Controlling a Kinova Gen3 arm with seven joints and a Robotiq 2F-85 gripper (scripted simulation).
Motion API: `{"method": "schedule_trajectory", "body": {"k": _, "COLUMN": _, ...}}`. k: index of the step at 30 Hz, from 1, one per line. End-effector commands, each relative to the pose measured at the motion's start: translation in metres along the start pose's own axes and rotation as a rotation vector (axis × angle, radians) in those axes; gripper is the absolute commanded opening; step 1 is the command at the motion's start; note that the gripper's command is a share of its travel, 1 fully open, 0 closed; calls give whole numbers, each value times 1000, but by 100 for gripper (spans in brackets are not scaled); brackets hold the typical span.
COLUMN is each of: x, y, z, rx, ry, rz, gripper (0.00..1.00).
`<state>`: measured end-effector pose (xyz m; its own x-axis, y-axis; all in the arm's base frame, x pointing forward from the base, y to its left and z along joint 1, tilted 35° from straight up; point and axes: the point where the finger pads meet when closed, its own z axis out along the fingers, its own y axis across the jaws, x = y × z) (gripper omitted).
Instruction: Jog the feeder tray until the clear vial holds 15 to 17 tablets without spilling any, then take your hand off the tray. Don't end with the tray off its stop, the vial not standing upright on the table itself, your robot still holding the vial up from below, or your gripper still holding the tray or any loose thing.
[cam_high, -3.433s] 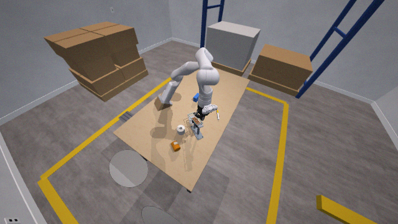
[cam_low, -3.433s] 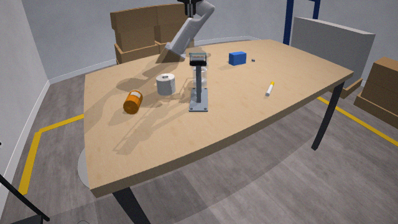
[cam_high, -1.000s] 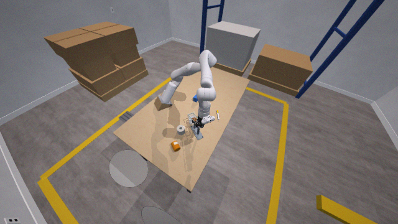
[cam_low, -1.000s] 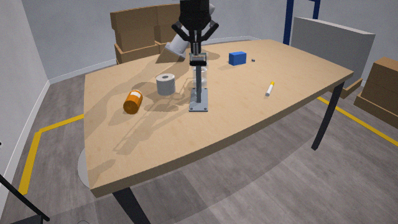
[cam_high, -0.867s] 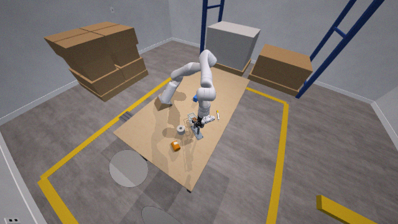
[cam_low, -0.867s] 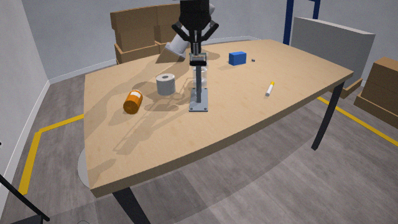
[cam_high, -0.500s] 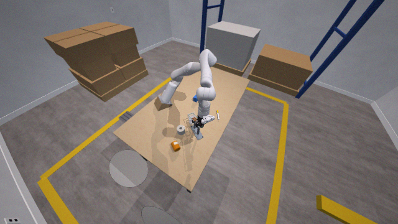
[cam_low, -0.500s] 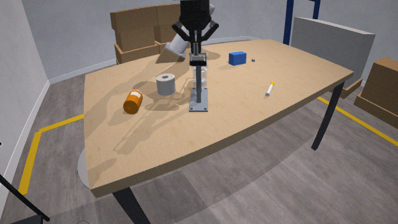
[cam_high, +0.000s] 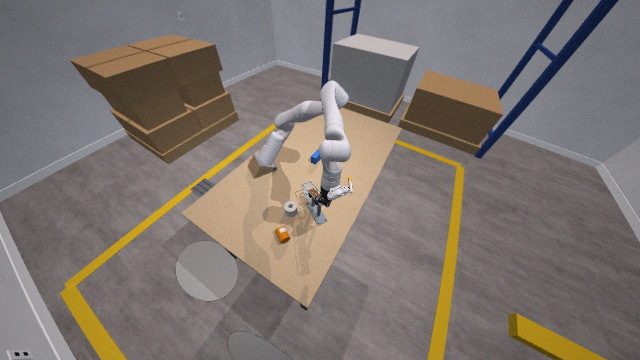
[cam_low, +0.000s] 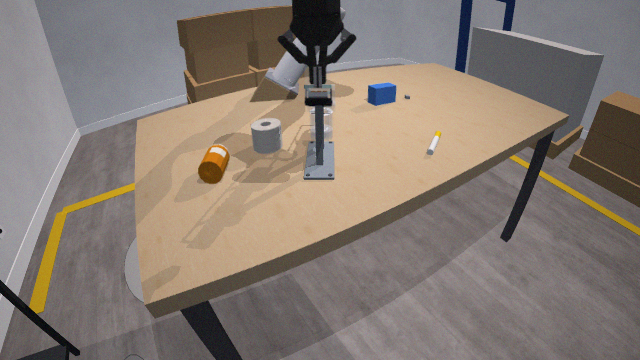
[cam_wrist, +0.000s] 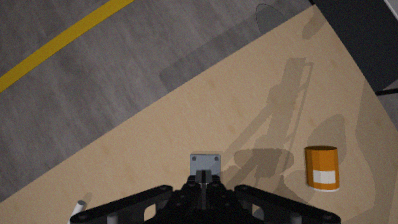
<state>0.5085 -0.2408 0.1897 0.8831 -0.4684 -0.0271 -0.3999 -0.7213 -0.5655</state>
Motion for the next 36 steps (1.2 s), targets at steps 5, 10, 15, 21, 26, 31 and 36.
{"method": "schedule_trajectory", "body": {"k": 5, "x": 5, "y": 1, "z": -1, "rx": 6, "ry": -6, "rz": 8, "gripper": 0}}
{"method": "schedule_trajectory", "body": {"k": 10, "x": 4, "y": 1, "z": 0, "rx": 7, "ry": -8, "rz": 11, "gripper": 0}}
{"method": "schedule_trajectory", "body": {"k": 15, "x": 1, "y": 1, "z": 1, "rx": 8, "ry": -10, "rz": 13, "gripper": 0}}
{"method": "schedule_trajectory", "body": {"k": 21, "x": -5, "y": 1, "z": 4, "rx": 8, "ry": -10, "rz": 13, "gripper": 0}}
{"method": "schedule_trajectory", "body": {"k": 26, "x": -16, "y": -1, "z": 6, "rx": 8, "ry": -5, "rz": 10, "gripper": 0}}
{"method": "schedule_trajectory", "body": {"k": 31, "x": -20, "y": 1, "z": 10, "rx": 8, "ry": -9, "rz": 13, "gripper": 0}}
{"method": "schedule_trajectory", "body": {"k": 36, "x": -21, "y": 1, "z": 10, "rx": 8, "ry": -9, "rz": 13, "gripper": 0}}
